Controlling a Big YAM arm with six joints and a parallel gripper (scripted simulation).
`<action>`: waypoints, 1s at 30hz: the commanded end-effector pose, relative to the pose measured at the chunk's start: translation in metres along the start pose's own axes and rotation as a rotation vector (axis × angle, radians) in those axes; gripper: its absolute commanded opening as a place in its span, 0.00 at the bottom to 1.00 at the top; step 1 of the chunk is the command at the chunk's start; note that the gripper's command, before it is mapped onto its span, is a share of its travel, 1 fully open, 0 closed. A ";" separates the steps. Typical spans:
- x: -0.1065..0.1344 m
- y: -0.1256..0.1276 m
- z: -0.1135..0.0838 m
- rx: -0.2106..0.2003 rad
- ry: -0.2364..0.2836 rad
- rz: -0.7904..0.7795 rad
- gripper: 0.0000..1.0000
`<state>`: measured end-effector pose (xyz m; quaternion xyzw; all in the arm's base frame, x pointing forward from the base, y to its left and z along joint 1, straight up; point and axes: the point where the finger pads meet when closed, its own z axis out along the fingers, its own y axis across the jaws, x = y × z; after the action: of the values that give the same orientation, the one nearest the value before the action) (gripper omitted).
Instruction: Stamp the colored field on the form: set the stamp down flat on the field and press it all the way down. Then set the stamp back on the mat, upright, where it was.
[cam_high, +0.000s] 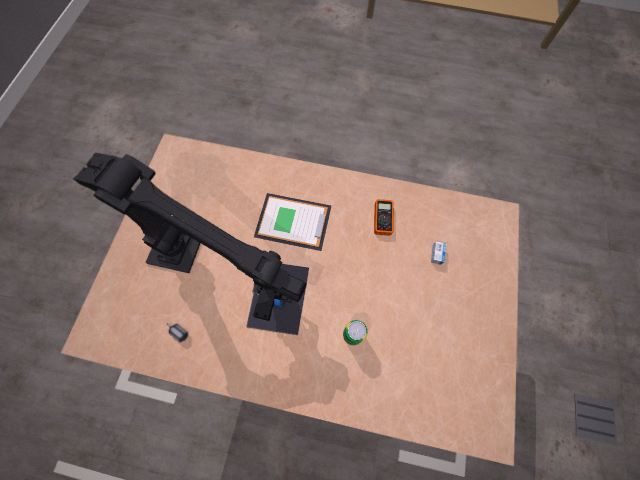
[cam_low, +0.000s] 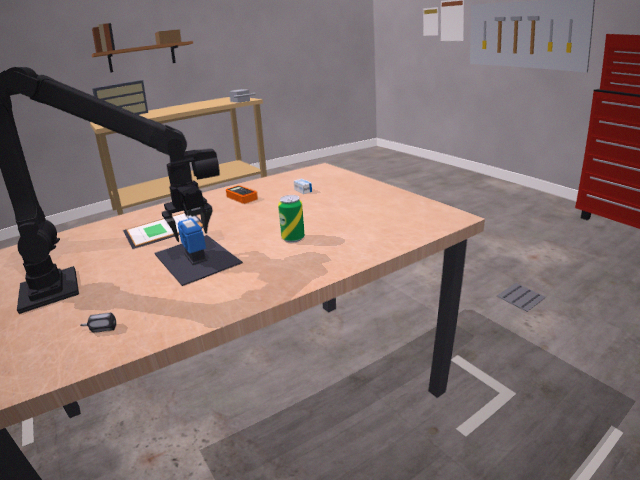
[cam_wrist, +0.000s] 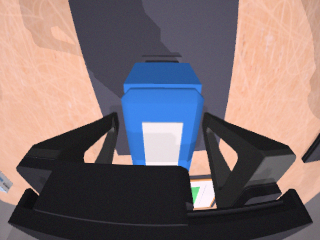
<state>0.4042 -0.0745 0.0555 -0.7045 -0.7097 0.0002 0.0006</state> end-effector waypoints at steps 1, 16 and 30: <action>-0.002 0.002 0.003 0.006 0.003 -0.002 0.81; -0.002 0.003 0.002 0.003 0.002 -0.002 0.28; -0.002 0.003 0.002 0.003 0.002 -0.002 0.28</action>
<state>0.4040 -0.0744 0.0552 -0.7044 -0.7098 0.0004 0.0011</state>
